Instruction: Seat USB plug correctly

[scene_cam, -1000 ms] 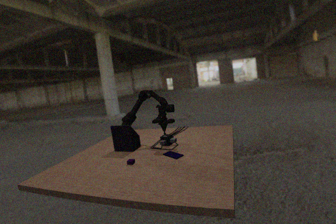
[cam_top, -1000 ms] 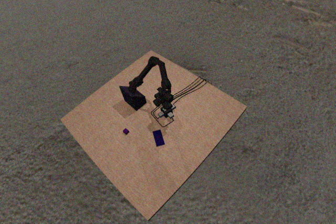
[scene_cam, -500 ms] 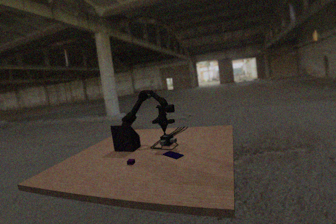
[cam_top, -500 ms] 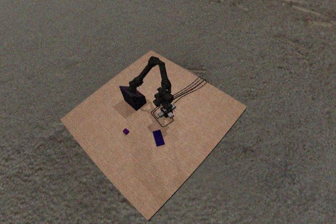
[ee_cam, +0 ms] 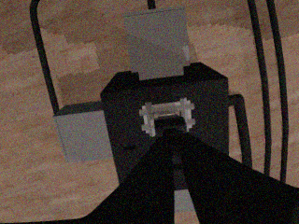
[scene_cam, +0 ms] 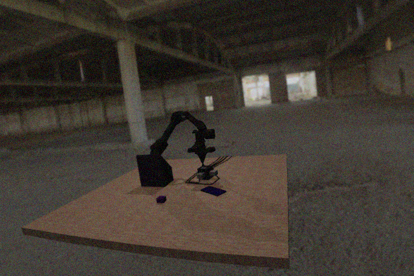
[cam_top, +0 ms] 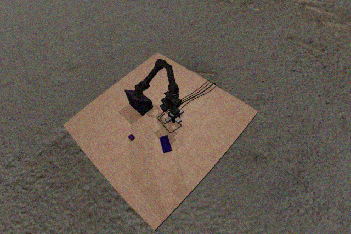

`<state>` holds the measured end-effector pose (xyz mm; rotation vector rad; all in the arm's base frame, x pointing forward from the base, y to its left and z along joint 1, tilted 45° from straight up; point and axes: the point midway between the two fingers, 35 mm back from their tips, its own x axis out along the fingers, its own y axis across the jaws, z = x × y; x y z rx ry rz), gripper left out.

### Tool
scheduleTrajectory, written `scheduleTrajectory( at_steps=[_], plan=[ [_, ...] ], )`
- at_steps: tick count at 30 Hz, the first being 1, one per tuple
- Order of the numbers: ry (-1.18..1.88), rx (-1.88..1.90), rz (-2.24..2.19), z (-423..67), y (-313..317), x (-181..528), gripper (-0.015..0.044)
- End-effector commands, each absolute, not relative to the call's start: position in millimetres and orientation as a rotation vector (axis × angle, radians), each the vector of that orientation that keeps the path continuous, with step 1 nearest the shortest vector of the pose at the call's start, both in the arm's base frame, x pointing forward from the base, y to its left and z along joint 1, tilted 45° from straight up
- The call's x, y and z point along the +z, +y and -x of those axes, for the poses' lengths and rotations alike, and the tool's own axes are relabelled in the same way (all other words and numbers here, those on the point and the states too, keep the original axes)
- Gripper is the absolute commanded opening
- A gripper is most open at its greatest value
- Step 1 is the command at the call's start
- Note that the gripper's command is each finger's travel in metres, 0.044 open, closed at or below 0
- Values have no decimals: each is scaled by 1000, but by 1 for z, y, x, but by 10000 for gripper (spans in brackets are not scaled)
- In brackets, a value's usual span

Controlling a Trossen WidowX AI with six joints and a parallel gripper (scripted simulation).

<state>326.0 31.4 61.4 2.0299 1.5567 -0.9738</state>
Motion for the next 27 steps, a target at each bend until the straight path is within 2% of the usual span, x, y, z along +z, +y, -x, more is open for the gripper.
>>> scheduleTrajectory(
  at_steps=[1,27],
  plan=[
    [1555,-981,-2030,-326,32,60,0],
    [1555,-981,-2031,-327,34,58,0]
  ],
)
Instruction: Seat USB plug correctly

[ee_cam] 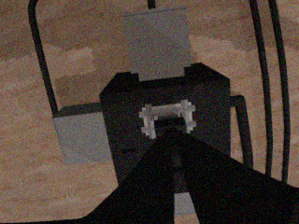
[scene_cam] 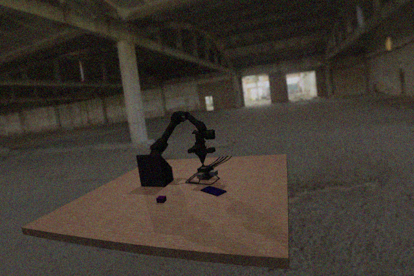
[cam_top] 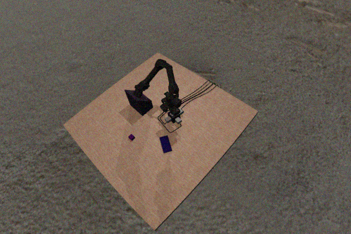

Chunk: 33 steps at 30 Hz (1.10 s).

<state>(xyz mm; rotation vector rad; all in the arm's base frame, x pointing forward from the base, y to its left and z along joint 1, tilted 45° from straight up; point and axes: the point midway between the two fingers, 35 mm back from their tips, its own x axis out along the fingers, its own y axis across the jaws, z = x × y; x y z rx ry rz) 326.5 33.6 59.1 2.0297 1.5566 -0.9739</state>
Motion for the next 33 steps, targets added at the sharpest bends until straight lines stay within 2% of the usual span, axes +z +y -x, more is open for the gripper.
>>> scheduleTrajectory(
  at_steps=[1,33],
  plan=[
    [1555,-981,-2031,-327,34,58,0],
    [1555,-981,-2031,-327,37,55,0]
  ],
)
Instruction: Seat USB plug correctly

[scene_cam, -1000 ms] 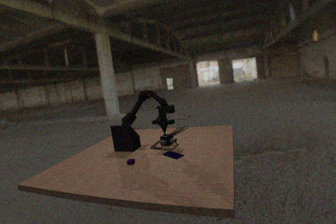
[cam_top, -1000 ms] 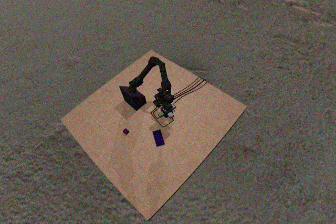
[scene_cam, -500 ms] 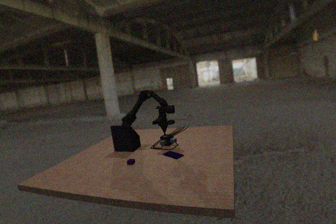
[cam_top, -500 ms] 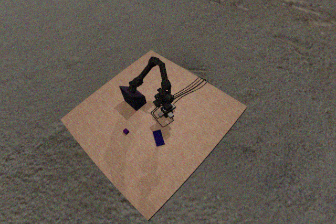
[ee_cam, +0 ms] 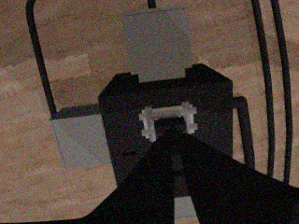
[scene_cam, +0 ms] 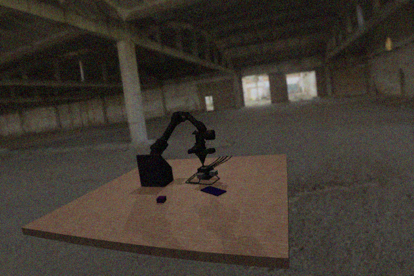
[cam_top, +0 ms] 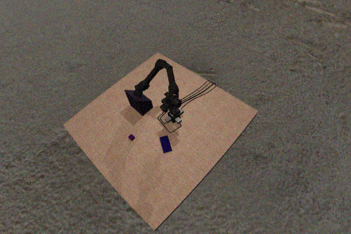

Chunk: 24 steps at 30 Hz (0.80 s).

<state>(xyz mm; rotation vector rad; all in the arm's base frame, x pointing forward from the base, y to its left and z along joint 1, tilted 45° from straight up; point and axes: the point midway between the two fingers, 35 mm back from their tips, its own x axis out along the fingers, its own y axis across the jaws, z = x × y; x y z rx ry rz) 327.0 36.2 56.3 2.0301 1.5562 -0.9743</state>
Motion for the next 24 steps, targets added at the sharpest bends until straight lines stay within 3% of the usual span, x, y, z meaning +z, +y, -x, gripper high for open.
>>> scheduleTrajectory(
  at_steps=[1,24],
  plan=[
    [1555,-981,-2031,-327,37,55,0],
    [1555,-981,-2031,-327,39,53,0]
  ],
)
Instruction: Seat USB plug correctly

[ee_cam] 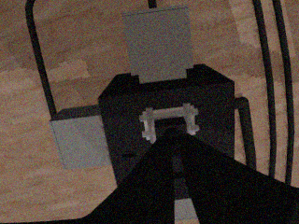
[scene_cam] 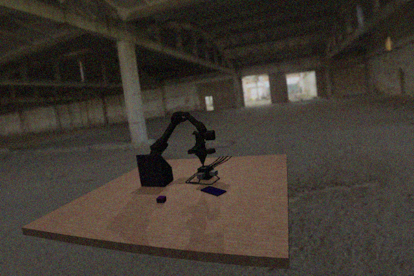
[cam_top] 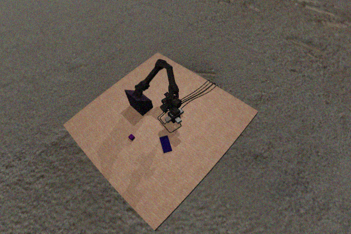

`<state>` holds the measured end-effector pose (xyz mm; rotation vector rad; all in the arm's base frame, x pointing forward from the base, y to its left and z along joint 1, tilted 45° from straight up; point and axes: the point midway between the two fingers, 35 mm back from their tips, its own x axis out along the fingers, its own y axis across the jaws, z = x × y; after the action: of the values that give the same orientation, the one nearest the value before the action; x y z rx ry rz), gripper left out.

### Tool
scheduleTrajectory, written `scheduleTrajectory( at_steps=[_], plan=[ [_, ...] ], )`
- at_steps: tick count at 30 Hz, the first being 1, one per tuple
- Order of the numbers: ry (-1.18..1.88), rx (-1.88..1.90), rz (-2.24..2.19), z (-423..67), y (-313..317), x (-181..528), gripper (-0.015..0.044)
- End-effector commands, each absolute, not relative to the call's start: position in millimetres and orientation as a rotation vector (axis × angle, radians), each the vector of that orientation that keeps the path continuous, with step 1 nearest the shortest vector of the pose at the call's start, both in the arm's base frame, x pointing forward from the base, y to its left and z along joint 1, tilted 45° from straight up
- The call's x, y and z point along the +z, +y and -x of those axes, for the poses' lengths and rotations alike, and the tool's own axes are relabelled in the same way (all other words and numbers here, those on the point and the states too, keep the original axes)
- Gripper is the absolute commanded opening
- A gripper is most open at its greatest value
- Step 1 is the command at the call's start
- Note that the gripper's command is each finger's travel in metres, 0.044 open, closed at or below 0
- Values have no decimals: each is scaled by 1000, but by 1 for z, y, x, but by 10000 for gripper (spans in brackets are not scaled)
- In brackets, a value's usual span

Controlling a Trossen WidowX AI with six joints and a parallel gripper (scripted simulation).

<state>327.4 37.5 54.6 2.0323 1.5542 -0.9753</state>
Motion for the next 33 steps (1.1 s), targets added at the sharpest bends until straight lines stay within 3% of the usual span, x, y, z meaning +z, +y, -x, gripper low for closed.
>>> scheduleTrajectory(
  at_steps=[1,33],
  plan=[
    [1555,-981,-2031,-328,39,53,0],
    [1556,-981,-2031,-328,41,51,0]
  ],
)
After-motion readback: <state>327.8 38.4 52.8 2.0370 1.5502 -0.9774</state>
